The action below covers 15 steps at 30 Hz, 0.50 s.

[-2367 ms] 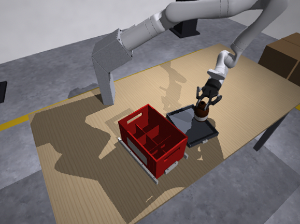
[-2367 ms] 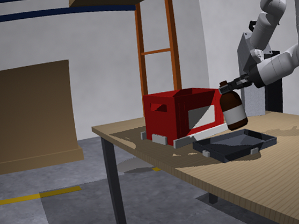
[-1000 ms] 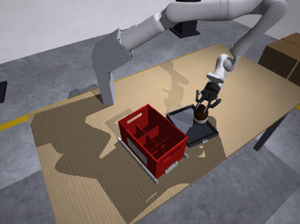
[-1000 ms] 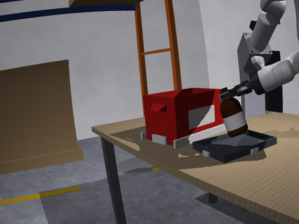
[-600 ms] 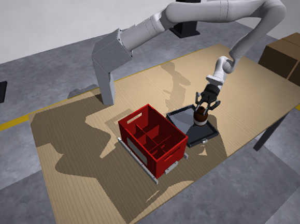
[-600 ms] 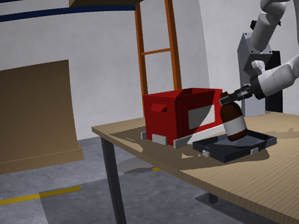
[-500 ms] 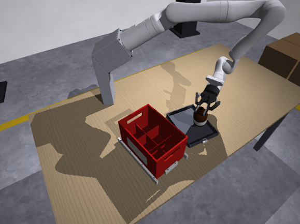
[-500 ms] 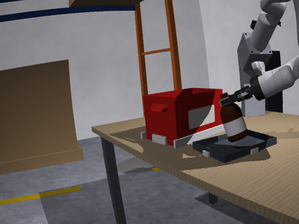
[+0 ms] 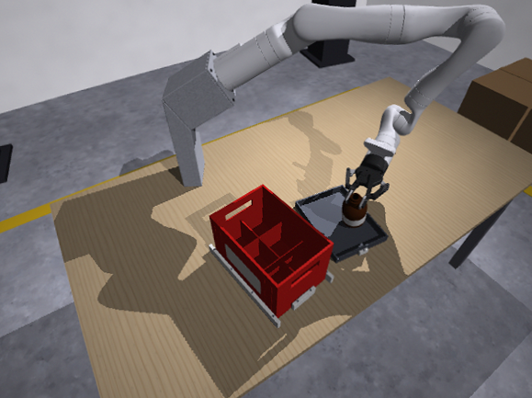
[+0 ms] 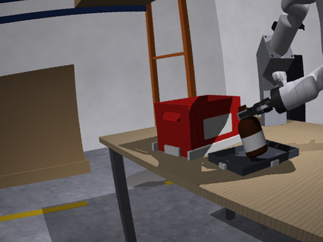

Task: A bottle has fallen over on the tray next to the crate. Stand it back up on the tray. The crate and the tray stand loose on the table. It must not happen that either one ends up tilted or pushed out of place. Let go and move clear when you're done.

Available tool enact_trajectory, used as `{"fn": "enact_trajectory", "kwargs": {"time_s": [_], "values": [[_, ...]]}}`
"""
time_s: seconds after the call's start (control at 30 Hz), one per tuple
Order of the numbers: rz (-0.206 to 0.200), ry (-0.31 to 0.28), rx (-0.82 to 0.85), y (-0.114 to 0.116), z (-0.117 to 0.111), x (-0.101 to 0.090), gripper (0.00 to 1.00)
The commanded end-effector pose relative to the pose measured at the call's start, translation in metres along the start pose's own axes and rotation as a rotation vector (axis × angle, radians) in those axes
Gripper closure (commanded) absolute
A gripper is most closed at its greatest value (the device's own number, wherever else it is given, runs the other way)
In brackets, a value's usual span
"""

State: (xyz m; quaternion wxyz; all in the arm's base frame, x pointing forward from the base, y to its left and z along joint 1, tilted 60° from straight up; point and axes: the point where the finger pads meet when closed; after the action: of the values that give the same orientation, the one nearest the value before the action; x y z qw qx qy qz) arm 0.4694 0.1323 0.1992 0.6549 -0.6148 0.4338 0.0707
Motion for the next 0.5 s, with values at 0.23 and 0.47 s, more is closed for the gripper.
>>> {"fn": "enact_trajectory", "kwargs": {"time_s": [0.23, 0.47], "values": [[0.002, 0.002, -0.002, 0.0023, 0.0048, 0.0024, 1.00], [0.002, 0.002, -0.002, 0.0029, 0.0073, 0.0033, 1.00]]}}
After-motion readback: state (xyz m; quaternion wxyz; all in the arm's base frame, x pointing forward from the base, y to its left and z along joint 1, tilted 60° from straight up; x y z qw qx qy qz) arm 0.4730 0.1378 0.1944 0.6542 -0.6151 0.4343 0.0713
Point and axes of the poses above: the point where the finger pads meet when closed, its own x axis out along the fingers, its own y axis across the jaws, z = x × y, and after that the axes turned 13 degrees about x, right-handed
